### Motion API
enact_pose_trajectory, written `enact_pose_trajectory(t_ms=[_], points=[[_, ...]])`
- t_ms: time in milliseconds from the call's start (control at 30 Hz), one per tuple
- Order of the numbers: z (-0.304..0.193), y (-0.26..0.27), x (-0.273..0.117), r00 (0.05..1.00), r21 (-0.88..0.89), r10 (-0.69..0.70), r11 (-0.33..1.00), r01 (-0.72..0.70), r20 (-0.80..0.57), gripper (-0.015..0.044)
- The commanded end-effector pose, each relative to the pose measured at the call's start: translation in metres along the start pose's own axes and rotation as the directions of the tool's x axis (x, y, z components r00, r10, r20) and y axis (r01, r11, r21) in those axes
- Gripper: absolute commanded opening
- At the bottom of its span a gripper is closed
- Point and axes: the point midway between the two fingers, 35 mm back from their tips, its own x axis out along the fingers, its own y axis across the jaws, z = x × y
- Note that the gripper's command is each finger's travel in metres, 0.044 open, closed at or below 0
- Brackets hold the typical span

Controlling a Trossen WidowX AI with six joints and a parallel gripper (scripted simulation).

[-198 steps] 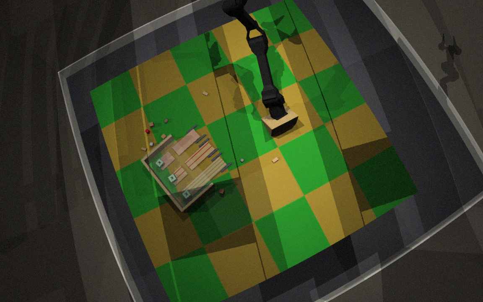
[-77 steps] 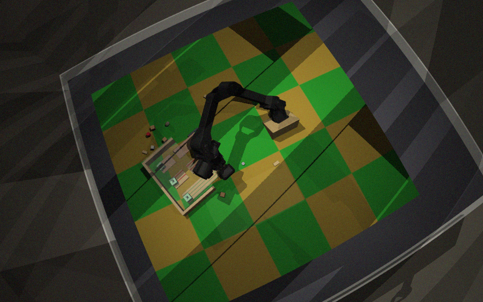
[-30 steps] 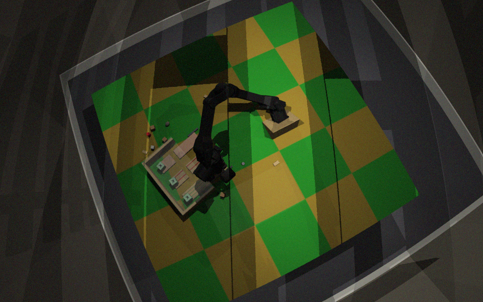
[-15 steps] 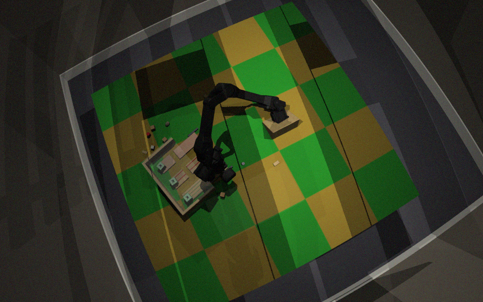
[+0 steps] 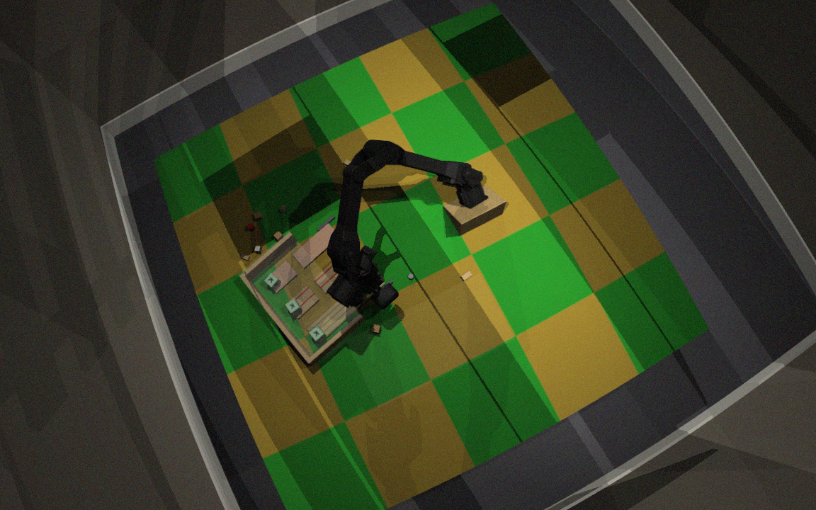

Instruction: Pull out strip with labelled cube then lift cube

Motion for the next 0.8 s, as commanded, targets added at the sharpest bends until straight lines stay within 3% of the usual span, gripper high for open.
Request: enact_pose_trajectory(t_ms=[0, 767], points=[[-0.0008, -0.0003, 0.0014, 1.0, -0.005, -0.004, 1.0, 0.004, -0.002, 0.0], [-0.0004, -0.0002, 0.0036, 1.0, -0.005, -0.004, 1.0, 0.004, -0.002, 0.0]])
